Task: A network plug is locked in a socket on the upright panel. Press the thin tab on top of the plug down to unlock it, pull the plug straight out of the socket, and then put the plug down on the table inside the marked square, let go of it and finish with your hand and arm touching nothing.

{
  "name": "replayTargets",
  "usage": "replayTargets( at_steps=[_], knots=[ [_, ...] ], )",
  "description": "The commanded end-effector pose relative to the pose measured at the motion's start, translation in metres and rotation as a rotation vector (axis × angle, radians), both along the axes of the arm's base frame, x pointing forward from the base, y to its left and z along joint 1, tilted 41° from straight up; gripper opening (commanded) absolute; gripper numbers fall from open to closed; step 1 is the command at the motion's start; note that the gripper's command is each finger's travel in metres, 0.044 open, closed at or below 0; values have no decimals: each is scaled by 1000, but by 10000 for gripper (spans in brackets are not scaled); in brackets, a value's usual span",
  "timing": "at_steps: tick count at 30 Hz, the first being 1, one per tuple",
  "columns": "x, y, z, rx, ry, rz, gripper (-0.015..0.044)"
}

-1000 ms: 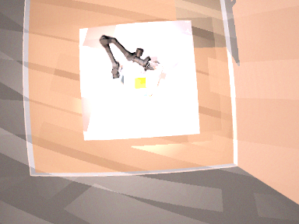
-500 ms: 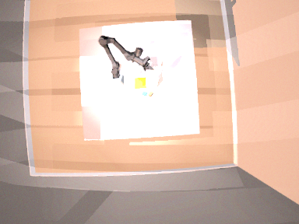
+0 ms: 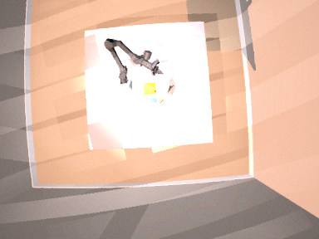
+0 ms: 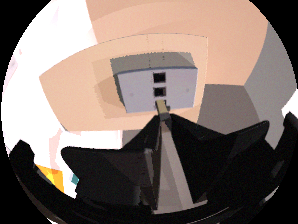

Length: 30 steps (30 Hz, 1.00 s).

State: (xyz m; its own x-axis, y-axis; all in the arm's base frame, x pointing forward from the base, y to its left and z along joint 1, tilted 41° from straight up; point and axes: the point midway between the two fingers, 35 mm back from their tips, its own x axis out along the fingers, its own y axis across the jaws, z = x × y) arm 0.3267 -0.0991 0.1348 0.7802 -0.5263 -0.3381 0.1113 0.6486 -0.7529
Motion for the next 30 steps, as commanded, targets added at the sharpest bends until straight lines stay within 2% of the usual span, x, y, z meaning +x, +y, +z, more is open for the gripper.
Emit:
replayTargets(
  at_steps=[1,30],
  knots=[
    [-3,0,0,3,-1,-5,0],
    [-34,-35,43,-1,4,-3,0]
  ],
)
